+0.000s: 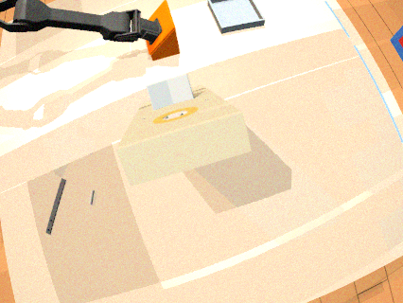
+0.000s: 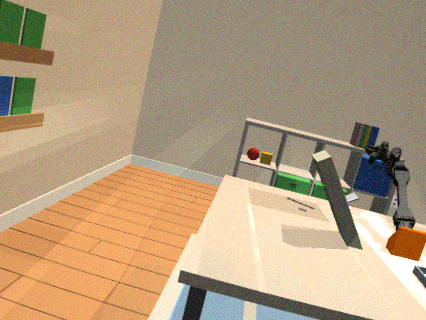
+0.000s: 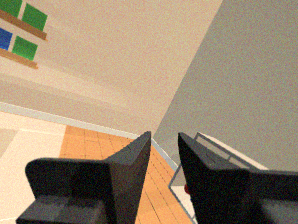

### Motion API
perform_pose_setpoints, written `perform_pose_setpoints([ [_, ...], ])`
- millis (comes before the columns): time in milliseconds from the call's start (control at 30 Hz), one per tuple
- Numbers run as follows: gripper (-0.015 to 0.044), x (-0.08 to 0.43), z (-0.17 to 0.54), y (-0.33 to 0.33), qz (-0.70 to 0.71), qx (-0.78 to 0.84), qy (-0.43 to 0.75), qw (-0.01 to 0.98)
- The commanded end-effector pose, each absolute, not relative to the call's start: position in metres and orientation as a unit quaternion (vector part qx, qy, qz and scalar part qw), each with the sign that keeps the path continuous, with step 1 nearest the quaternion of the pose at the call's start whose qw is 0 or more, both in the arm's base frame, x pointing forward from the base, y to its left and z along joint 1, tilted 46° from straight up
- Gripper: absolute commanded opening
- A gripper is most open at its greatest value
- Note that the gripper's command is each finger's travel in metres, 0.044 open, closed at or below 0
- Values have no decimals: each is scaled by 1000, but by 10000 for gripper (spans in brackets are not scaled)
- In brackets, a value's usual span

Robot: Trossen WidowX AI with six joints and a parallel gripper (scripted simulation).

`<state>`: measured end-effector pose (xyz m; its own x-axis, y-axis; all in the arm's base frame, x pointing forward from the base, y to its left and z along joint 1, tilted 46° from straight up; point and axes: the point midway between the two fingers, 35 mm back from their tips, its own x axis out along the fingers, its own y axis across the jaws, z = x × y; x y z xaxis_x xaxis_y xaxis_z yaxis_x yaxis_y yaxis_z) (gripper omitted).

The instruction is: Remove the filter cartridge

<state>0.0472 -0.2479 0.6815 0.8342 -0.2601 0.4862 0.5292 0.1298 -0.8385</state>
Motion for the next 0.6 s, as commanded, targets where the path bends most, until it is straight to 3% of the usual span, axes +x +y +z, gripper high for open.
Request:
perform_pose_setpoints([
  [0, 111, 67, 688, -253, -254, -545, -183, 777],
  [567, 111, 176, 679, -287, -204, -236, -360, 879],
])
